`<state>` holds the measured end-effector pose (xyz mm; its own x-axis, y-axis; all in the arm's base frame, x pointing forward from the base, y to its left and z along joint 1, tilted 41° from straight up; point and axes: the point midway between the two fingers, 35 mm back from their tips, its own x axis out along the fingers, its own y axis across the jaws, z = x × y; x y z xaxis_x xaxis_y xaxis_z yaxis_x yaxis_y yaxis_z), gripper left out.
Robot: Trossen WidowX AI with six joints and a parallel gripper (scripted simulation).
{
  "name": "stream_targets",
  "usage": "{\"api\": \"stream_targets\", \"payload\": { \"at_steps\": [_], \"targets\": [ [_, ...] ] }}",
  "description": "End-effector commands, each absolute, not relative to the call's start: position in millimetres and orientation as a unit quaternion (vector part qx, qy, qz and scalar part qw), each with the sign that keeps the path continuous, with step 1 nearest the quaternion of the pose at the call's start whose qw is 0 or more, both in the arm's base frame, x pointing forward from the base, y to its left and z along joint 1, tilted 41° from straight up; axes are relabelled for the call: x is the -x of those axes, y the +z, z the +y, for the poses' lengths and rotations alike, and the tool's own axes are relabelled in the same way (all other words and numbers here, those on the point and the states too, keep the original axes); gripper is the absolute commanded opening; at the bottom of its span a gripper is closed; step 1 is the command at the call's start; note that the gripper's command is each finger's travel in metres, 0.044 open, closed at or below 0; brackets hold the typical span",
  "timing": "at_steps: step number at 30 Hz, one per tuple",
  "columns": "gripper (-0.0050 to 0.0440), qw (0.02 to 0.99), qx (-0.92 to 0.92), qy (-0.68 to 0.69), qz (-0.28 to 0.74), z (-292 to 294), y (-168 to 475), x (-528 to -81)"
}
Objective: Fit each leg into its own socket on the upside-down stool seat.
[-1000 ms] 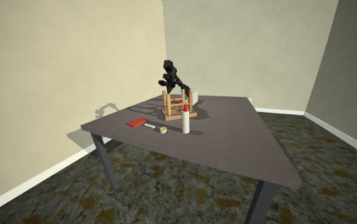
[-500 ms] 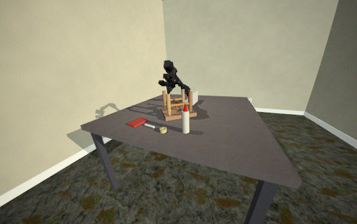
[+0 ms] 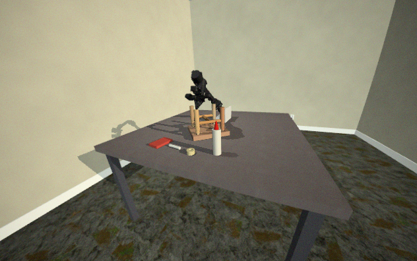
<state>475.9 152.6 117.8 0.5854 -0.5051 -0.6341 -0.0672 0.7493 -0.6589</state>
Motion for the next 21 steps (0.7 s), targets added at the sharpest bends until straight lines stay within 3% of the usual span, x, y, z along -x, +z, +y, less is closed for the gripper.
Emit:
{"api": "stream_targets", "payload": {
  "at_steps": [1,21],
  "targets": [
    [0.0000,0.822,0.328,-0.135,0.446,142.8,110.6,-475.9],
    [0.0000,0.822,0.328,-0.135,0.446,141.3,108.8,-476.1]
  ]
}}
